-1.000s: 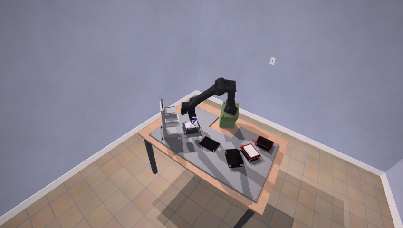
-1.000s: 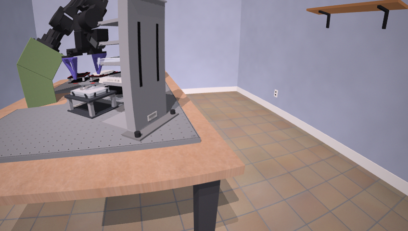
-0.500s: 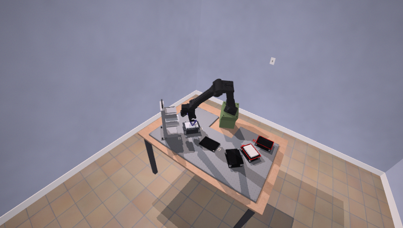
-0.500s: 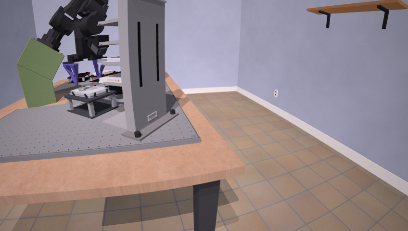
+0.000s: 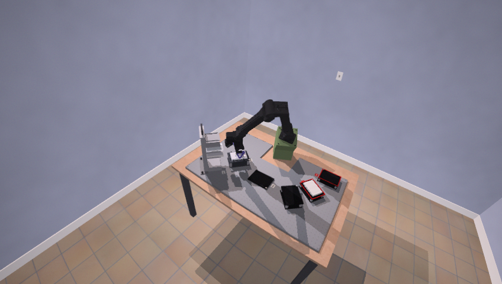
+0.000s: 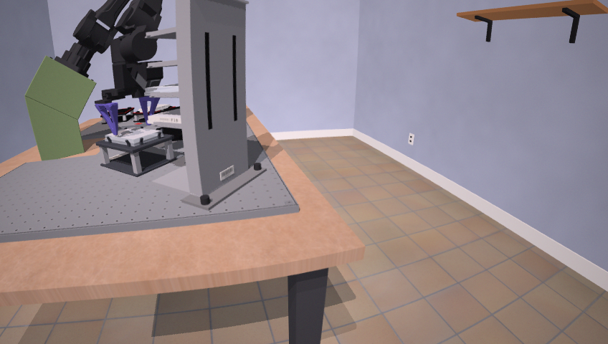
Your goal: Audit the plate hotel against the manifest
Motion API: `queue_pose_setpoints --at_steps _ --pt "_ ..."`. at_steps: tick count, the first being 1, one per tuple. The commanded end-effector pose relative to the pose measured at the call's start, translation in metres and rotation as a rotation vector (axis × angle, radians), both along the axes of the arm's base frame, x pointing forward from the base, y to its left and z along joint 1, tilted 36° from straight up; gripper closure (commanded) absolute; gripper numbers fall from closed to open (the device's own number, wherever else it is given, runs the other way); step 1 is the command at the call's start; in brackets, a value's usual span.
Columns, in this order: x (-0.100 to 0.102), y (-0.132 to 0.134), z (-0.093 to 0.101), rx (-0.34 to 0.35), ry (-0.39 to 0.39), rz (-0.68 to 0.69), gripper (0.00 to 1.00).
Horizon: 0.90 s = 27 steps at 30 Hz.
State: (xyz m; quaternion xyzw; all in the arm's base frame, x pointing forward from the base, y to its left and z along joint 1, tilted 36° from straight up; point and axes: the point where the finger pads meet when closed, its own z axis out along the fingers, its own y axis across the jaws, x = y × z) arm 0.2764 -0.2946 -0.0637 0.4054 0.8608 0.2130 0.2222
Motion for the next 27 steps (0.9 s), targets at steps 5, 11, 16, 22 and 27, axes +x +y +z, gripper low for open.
queue_pose_setpoints --at_steps 5,11,16,22,27 --pt "0.006 0.001 -0.008 0.0 0.002 -0.004 0.0" --pt "0.011 0.003 -0.014 0.0 0.002 -0.004 0.0" --pt "0.013 0.002 -0.019 -0.001 0.001 -0.008 0.0" --pt "0.012 -0.005 -0.011 -0.015 -0.008 -0.011 0.0" --pt "0.012 -0.005 -0.011 -0.015 -0.008 -0.011 0.14"
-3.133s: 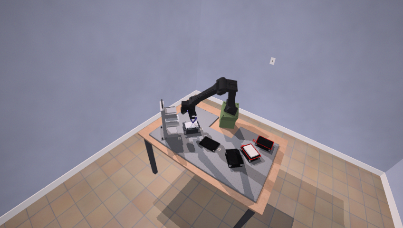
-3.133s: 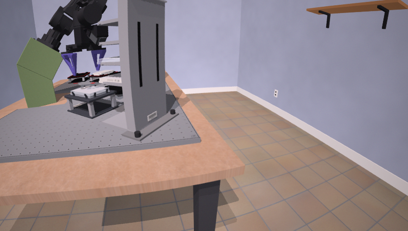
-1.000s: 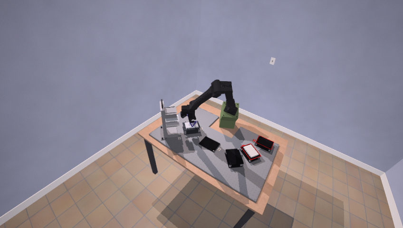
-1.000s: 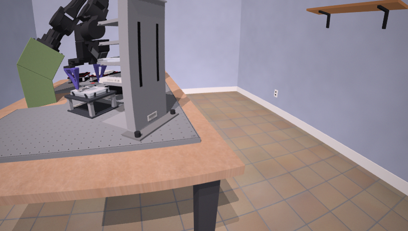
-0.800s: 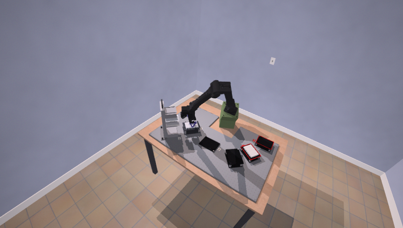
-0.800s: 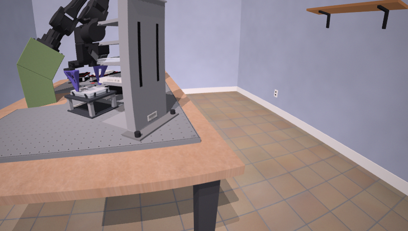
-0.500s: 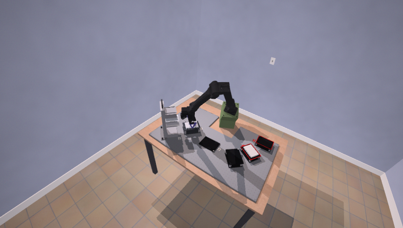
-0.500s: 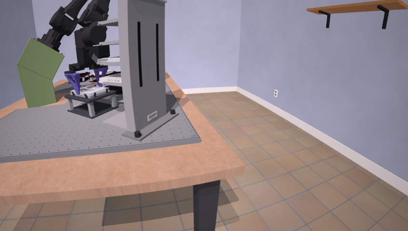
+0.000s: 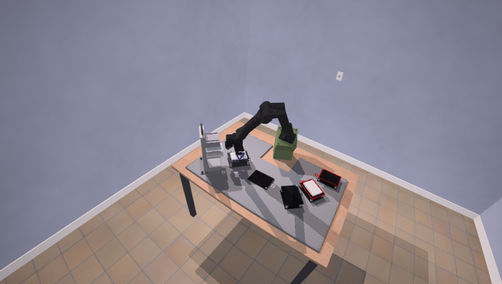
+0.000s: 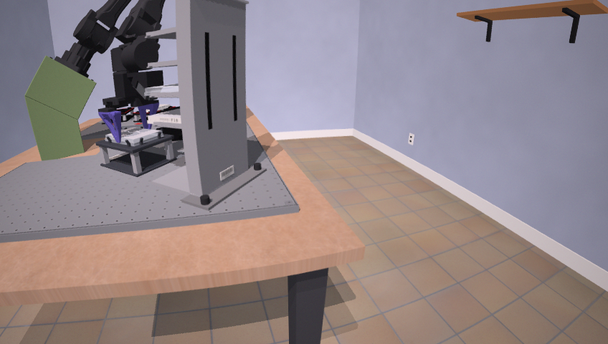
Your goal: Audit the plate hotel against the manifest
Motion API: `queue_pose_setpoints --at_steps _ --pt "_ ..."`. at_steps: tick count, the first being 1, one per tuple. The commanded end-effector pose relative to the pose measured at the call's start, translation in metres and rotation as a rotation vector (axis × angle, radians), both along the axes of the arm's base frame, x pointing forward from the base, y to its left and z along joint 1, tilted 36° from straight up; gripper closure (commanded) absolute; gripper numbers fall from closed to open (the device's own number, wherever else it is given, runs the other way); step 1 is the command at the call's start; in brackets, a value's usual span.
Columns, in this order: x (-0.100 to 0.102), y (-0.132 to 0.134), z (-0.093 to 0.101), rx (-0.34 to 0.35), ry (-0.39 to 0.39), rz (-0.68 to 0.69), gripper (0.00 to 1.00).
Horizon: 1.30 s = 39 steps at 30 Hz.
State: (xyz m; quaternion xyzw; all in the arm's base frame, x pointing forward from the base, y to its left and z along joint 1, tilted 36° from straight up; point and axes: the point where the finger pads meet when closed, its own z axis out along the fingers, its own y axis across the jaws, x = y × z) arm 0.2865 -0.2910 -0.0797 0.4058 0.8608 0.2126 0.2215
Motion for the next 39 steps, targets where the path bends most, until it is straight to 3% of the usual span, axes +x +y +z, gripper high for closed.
queue_pose_setpoints --at_steps 1,17,19,39 --pt "0.002 -0.009 0.005 -0.016 -0.01 -0.011 0.14" --pt "-0.003 -0.008 0.003 -0.002 -0.003 -0.027 0.14" --pt "-0.006 -0.012 0.012 -0.017 -0.01 -0.024 0.14" --pt "-0.015 -0.016 0.027 -0.022 -0.014 -0.018 0.14"
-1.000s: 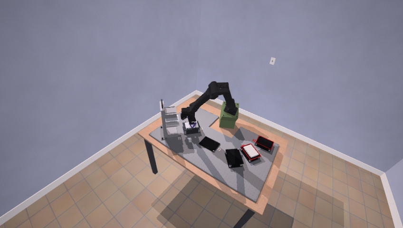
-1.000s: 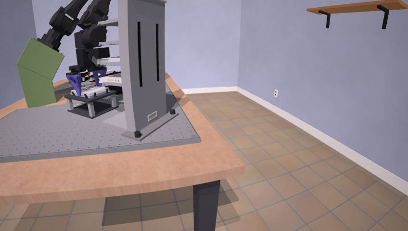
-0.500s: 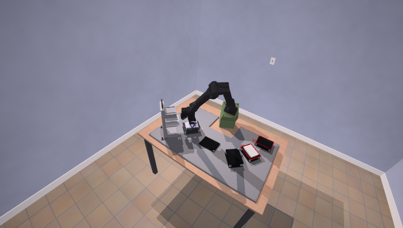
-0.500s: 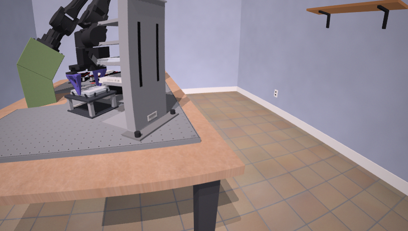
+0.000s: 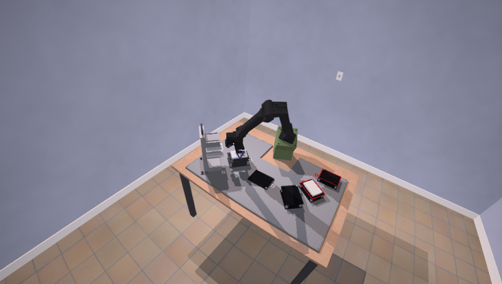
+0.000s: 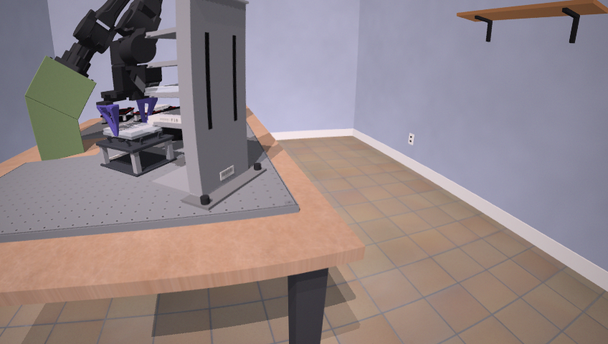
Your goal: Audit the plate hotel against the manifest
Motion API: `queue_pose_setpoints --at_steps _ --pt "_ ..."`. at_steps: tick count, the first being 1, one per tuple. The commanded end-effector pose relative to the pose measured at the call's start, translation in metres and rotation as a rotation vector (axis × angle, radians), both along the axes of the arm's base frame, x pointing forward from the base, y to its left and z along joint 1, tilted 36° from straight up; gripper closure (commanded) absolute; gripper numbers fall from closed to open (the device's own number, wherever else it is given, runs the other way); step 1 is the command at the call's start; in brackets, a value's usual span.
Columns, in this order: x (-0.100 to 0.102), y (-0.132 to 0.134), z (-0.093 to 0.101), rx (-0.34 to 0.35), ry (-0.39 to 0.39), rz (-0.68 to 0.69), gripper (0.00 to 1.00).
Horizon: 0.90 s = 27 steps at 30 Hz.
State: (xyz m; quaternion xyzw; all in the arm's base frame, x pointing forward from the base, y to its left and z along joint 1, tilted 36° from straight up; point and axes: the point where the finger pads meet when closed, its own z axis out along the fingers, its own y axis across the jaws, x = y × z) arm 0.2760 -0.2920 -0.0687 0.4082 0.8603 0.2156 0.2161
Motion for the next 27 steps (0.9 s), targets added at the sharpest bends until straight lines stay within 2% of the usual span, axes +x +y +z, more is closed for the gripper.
queue_pose_setpoints --at_steps 1,27 --pt "-0.005 -0.015 0.017 -0.034 -0.022 -0.017 0.14" --pt "-0.013 -0.029 0.04 -0.054 -0.031 -0.017 0.14"
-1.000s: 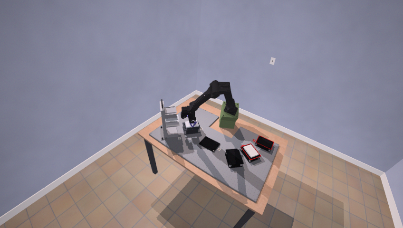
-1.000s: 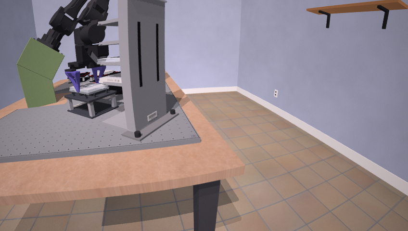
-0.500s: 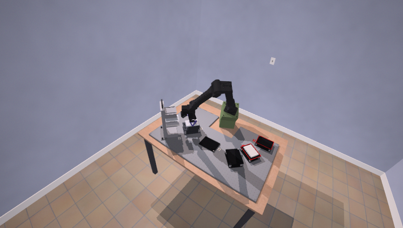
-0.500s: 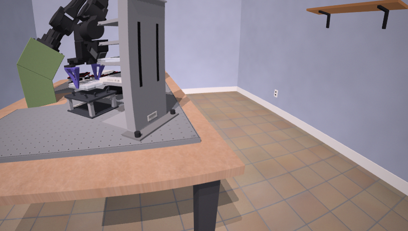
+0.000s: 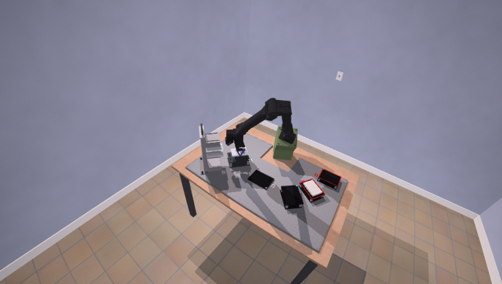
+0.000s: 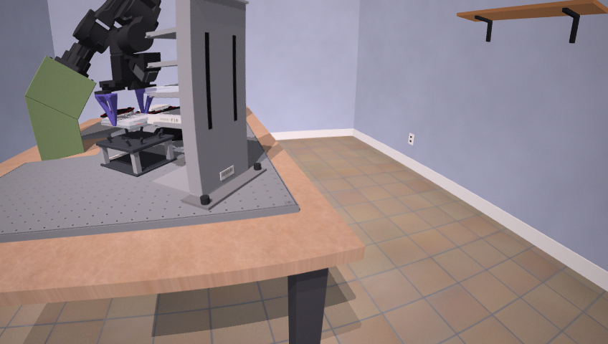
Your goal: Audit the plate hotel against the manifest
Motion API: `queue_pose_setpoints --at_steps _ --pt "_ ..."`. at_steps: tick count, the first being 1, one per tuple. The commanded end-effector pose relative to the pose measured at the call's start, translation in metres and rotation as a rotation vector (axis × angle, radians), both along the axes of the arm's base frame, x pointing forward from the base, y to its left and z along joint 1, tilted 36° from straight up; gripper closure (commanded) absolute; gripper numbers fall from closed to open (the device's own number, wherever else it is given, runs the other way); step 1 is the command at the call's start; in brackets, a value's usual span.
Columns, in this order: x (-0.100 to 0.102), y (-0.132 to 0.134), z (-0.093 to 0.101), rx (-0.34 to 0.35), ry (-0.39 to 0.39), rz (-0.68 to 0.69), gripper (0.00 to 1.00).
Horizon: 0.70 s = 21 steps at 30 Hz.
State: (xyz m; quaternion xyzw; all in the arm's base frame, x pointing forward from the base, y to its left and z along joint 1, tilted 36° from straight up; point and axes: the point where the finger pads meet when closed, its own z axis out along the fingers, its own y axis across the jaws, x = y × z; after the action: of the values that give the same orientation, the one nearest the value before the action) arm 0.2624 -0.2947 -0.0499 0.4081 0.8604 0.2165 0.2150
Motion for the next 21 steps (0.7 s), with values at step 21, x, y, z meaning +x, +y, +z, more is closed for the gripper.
queue_pose_setpoints --at_steps 21 --pt "-0.01 -0.031 0.038 -0.059 -0.032 -0.018 0.14"
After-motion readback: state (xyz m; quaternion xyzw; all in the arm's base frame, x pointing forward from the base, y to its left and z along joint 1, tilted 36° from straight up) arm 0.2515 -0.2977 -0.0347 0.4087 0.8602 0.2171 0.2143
